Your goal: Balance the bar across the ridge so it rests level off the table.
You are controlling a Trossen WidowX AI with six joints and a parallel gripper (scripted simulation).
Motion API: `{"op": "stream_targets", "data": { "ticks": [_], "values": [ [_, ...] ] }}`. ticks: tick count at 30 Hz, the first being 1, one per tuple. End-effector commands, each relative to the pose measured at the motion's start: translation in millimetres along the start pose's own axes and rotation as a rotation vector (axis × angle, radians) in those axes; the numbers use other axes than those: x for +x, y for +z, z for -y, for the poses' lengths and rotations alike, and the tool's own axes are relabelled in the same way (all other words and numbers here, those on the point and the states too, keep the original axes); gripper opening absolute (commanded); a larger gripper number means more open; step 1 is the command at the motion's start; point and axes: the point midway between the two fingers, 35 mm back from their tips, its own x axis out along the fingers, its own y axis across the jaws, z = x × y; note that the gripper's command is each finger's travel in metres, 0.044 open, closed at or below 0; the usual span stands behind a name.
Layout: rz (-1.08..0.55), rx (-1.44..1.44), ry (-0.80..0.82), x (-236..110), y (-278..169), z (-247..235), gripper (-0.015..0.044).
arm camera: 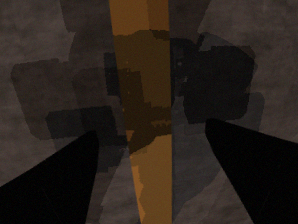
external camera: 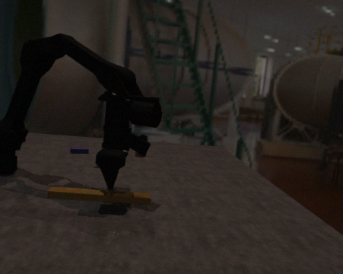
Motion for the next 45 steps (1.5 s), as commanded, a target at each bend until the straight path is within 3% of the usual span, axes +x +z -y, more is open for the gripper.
{"op": "stream_targets", "data": {
  "ticks": [1,20,35,42,45],
  "values": [
    [0.007,-0.007,0.004,8,0,-1,0.0315],
    [0.007,-0.007,0.004,33,1,-1,0.0315],
    [0.007,-0.007,0.004,33,1,-1,0.0315],
    [0.003,0.000,-0.001,33,0,0,0.0131],
    [0.003,0.000,-0.001,33,0,0,0.0111]
  ]
}}
